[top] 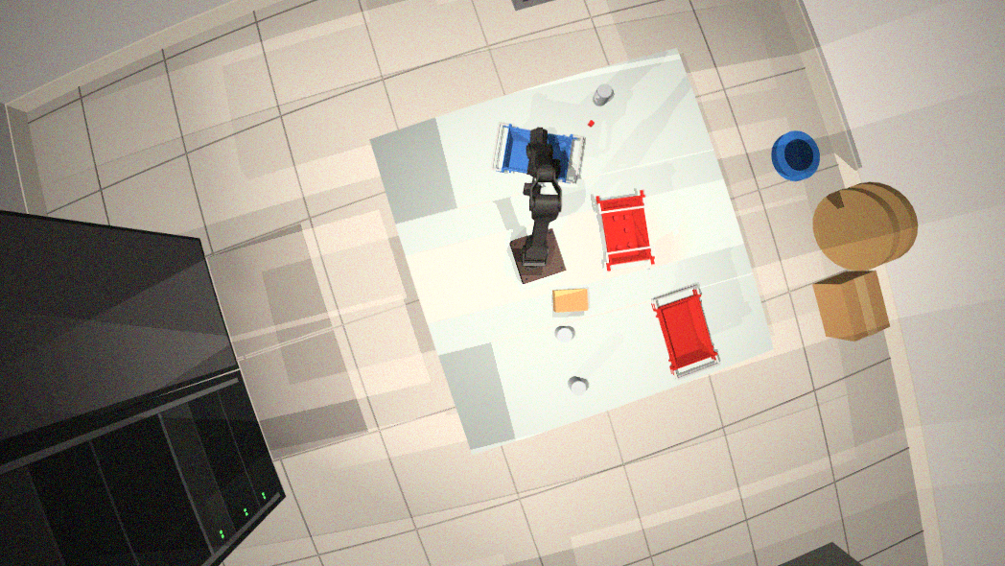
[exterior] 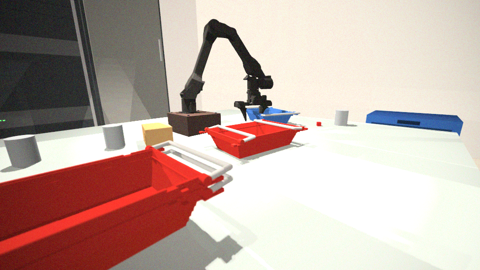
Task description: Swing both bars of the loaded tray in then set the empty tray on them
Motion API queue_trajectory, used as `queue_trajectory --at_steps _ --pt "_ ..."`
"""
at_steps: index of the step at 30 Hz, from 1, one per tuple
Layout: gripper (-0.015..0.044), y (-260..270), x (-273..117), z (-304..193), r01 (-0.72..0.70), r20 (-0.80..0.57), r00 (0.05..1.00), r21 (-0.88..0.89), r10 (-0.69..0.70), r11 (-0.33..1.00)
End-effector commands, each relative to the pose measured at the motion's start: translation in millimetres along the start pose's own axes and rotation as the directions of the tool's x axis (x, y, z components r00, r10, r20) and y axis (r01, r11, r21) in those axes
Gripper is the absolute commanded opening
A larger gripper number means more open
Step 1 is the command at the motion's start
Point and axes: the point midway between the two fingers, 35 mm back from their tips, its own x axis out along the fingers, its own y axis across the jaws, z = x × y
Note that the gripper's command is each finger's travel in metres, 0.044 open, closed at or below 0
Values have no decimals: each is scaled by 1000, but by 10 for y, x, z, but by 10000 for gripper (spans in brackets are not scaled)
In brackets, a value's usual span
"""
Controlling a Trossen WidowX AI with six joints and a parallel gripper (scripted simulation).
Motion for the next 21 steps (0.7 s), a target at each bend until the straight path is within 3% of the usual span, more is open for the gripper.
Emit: queue_trajectory --at_steps 1,7,21 --pt "323 -1 9 4 -1 2 1000 4 1 1000" --pt "235 -1 9 4 -1 2 1000 4 1 1000" --pt "141 -1 9 4 -1 2 1000 4 1 1000"
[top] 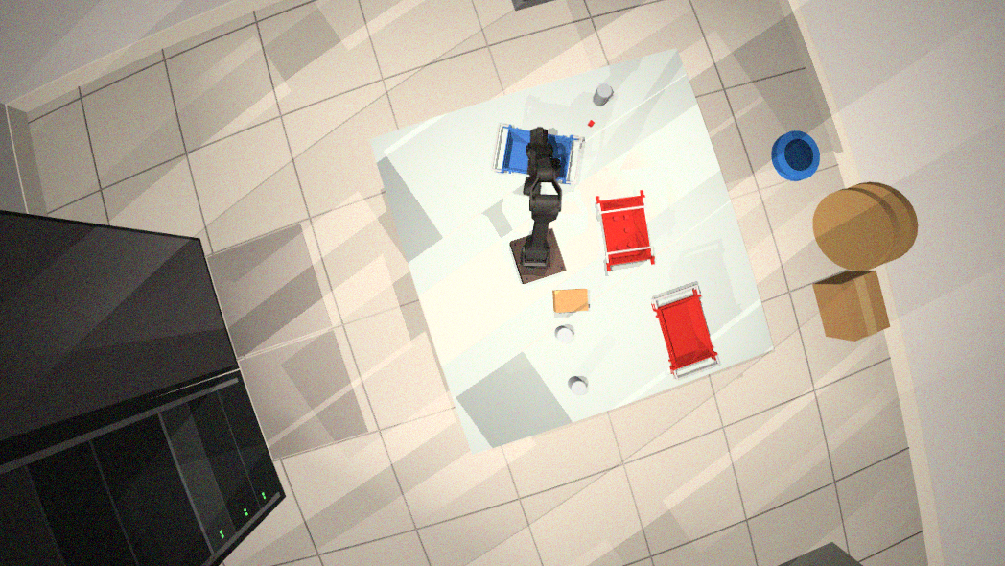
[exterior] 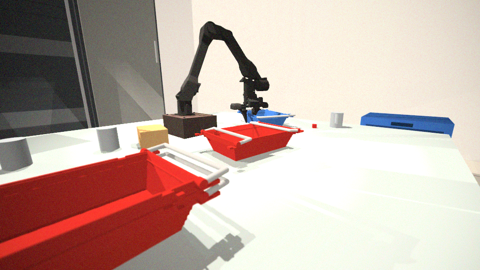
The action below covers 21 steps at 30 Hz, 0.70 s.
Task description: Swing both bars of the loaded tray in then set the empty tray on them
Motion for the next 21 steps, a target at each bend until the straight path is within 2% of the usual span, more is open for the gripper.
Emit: queue_trajectory --at_steps 1,17,21 --pt "135 -19 5 3 8 2 1000 4 -8 1000" --pt "28 -19 5 3 8 2 1000 4 -8 1000" --pt "1 -2 -114 1 8 2 1000 4 -8 1000"
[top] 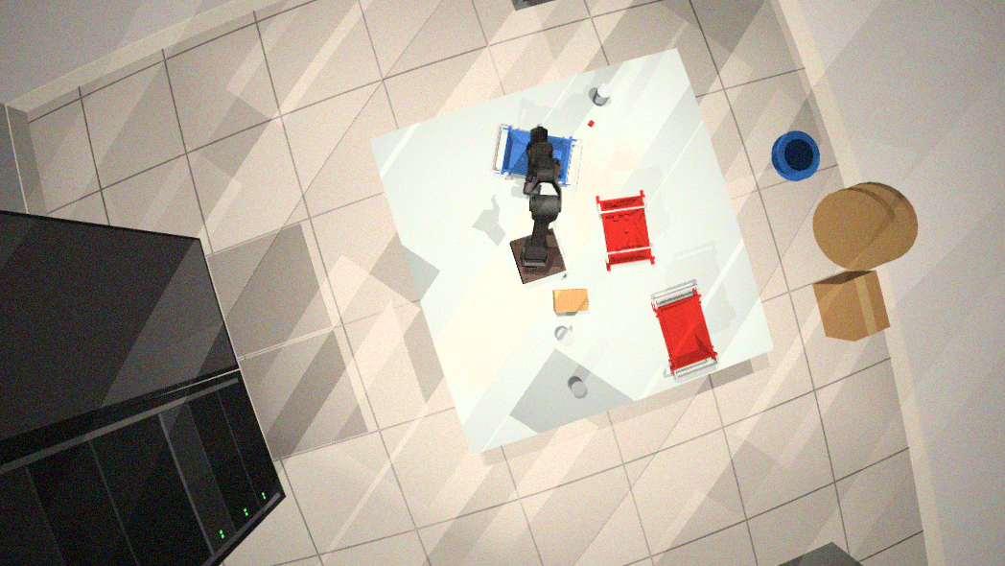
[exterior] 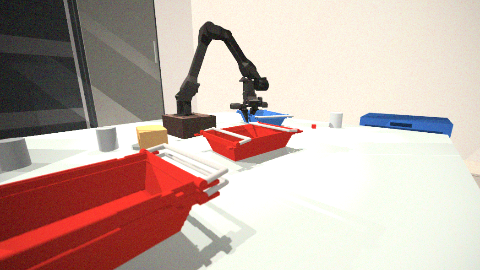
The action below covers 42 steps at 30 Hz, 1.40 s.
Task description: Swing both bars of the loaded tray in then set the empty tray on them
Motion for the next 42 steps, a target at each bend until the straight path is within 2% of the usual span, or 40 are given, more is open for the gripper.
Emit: queue_trajectory --at_steps 1,9,19,36,42 --pt "0 -6 -131 1 9 1 1000 3 -9 1000" --pt "0 -11 -710 1 9 1 1000 3 -9 1000" --pt "0 -3 -810 0 9 1 1000 3 -9 1000" --pt "0 80 -1685 -11 8 1 1000 3 -8 1000" --pt "0 77 -1722 -11 8 1 1000 3 -8 1000"
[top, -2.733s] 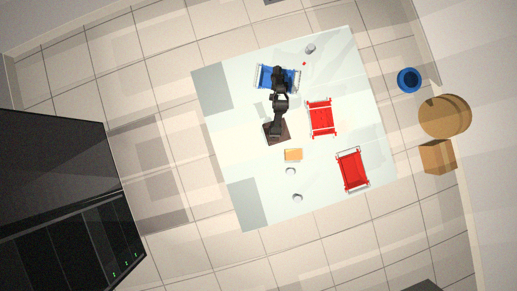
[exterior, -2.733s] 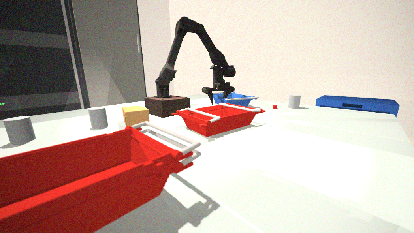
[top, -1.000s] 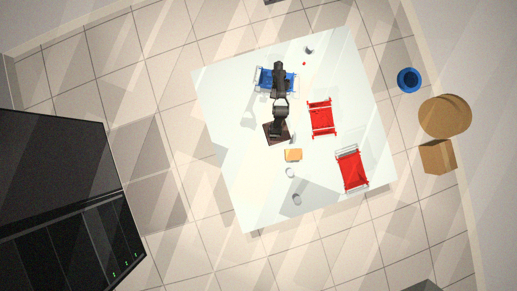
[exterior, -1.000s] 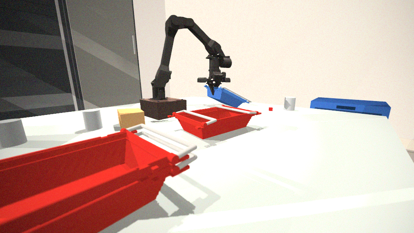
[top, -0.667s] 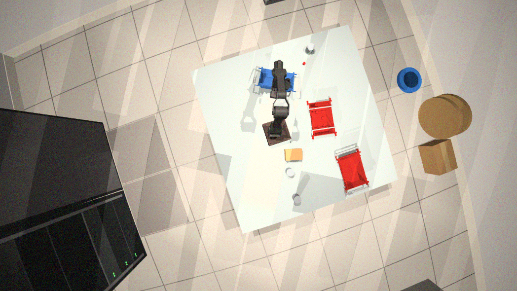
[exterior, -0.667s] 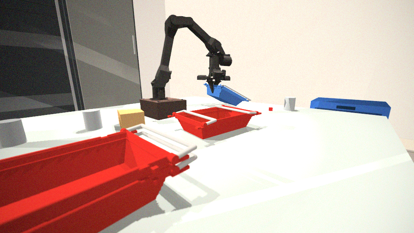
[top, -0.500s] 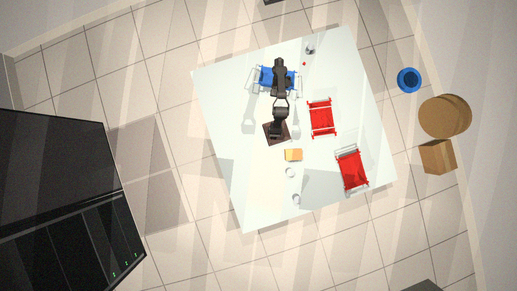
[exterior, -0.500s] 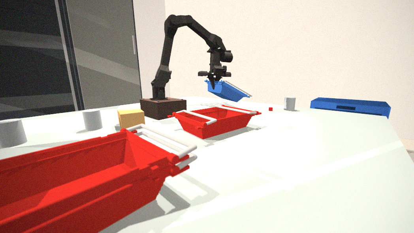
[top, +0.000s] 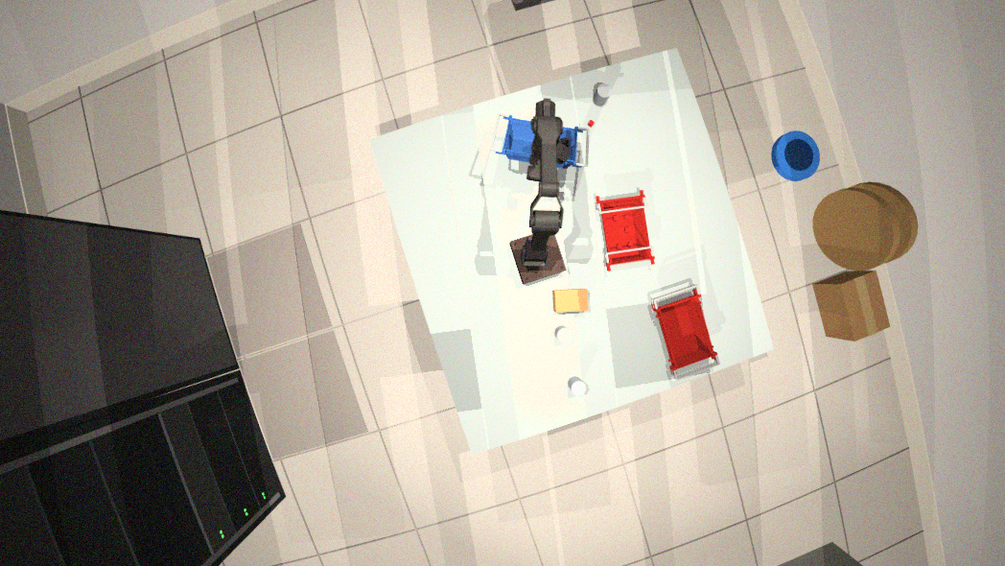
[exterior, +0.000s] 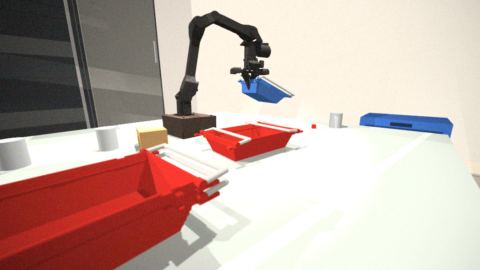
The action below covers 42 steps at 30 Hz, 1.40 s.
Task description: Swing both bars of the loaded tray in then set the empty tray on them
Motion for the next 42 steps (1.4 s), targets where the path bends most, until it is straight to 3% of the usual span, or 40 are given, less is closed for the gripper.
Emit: queue_trajectory --at_steps 1,24,42 --pt "0 16 -72 -2 -15 -2 1000 -3 15 1000" --pt "0 17 -71 4 -15 -2 1000 -1 15 1000" --pt "0 47 -62 672 -13 6 1000 209 12 978"
